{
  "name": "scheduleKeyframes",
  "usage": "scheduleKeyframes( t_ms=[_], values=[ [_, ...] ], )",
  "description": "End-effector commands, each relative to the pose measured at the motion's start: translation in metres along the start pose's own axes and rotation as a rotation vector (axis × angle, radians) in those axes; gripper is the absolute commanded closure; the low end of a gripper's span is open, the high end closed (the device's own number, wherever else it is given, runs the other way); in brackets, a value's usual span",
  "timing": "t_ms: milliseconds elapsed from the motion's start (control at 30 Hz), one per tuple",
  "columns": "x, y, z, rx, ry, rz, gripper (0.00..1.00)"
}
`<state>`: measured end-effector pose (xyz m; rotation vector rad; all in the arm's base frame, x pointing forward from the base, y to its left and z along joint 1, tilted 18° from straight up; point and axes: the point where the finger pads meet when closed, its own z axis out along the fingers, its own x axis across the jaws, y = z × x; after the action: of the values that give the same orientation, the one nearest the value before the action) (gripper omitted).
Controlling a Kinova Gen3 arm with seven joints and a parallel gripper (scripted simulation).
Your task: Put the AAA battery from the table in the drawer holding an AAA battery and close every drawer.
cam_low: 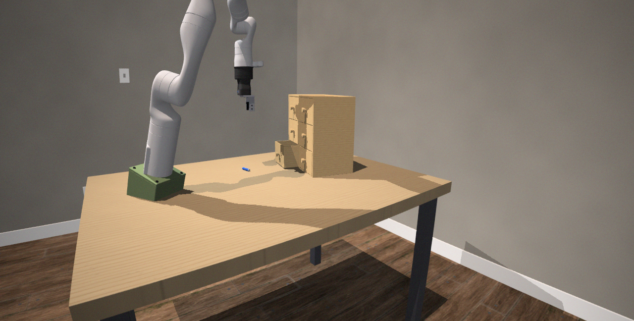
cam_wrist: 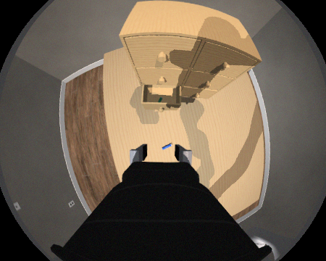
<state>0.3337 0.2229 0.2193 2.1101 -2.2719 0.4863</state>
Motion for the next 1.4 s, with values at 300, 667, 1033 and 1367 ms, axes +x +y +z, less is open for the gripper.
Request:
scheduleKeyframes(
  t_ms=[300,667,1033,1367],
  values=[
    [0.003,-0.020,0.002,-0.002,0.001,0.015,0.00],
    [0.003,-0.027,0.008,0.000,0.000,-0.007,0.00],
    [0.003,-0.048,0.030,0.006,-0.005,-0.082,0.00],
    [0.004,-0.083,0.065,0.016,-0.013,-0.203,0.00]
  ],
)
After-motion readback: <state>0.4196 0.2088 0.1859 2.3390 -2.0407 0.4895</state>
